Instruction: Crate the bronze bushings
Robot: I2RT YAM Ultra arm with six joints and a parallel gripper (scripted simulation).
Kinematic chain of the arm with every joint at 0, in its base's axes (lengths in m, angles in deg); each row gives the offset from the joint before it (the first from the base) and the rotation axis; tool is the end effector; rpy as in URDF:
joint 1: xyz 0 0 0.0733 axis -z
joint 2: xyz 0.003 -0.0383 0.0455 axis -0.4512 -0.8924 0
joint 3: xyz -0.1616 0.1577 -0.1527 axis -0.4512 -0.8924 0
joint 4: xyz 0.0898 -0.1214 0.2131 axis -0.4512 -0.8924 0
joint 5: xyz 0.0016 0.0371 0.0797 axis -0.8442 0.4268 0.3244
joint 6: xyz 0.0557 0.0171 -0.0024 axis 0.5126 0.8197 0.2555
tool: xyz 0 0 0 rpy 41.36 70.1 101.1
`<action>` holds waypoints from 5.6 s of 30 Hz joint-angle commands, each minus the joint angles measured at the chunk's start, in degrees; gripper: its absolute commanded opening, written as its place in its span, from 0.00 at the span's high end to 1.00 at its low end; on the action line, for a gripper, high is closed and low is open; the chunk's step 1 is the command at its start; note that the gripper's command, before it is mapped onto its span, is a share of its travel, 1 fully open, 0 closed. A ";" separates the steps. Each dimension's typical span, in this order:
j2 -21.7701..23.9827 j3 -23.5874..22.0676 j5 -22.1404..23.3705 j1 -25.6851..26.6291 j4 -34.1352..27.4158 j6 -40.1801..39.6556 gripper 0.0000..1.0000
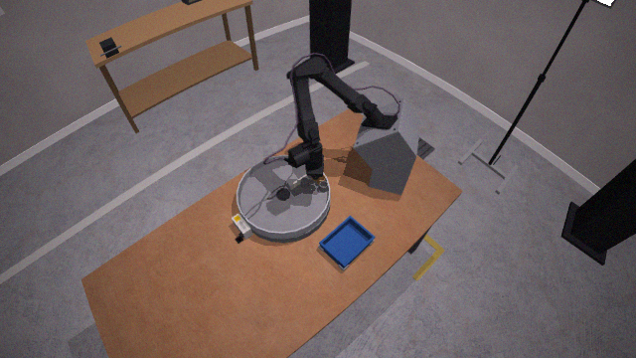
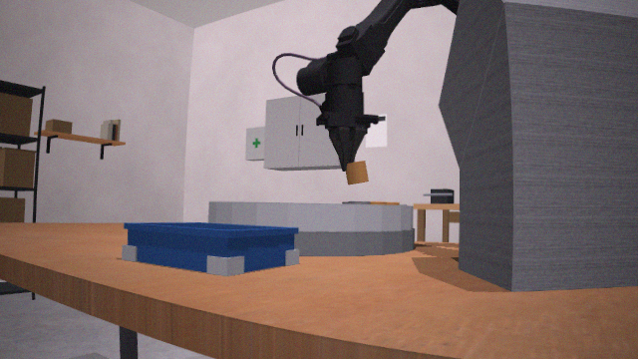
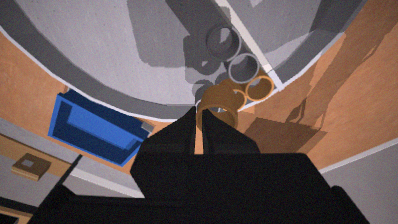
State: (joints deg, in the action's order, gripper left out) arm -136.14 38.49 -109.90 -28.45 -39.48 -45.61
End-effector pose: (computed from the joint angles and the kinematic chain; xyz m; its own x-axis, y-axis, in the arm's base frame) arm 0.3055 -0.0147 0.1204 -0.5858 0.4870 -0.6478 0.7326 0.6600 -0.1664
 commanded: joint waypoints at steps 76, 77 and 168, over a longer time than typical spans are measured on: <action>-53.75 60.75 -7.43 -32.19 -30.35 39.58 1.00; -53.75 60.75 -7.43 -32.19 -30.35 39.58 1.00; -54.12 62.77 -7.43 -32.69 -31.45 39.60 1.00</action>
State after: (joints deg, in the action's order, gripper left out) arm -192.31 99.62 -116.33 -58.87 -70.10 -5.59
